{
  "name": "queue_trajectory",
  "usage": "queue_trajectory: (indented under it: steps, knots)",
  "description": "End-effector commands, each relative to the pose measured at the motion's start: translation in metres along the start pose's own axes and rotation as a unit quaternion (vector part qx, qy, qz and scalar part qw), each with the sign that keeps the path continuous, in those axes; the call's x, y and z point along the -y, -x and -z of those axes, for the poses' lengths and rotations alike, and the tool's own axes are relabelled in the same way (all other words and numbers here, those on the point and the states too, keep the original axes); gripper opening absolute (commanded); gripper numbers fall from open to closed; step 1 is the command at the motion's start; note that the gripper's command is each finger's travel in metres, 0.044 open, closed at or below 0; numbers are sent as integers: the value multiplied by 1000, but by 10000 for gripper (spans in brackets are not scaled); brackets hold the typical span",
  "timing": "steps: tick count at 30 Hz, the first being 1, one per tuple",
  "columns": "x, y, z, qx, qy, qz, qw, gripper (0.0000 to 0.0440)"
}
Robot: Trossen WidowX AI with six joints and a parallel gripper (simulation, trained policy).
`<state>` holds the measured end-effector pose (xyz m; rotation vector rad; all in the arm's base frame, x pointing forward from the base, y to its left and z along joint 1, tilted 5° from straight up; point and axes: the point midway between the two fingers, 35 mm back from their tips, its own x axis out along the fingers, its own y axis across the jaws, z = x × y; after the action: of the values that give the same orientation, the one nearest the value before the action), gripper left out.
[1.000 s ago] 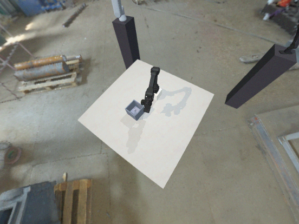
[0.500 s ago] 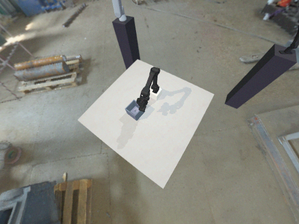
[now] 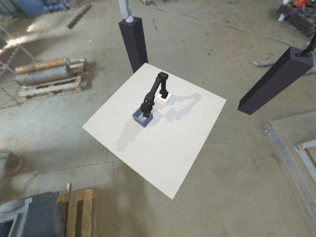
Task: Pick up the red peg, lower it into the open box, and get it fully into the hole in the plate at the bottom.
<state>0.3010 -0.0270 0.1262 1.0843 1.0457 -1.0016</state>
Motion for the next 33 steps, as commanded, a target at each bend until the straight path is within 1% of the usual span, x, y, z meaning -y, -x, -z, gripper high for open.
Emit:
queue_trajectory:
  steps: [1, 8, 19, 29, 33]
  knots:
    - [-2, -2, -7, -2, 0, 2, 1000, 0]
    - [-2, -12, -22, -3, 0, 11, 1000, 0]
    - [1, -39, -39, -8, -5, 27, 1000, 0]
    - [-2, -61, -52, -13, -5, 28, 1000, 0]
    - [-3, -70, -58, -15, -3, 26, 1000, 7]
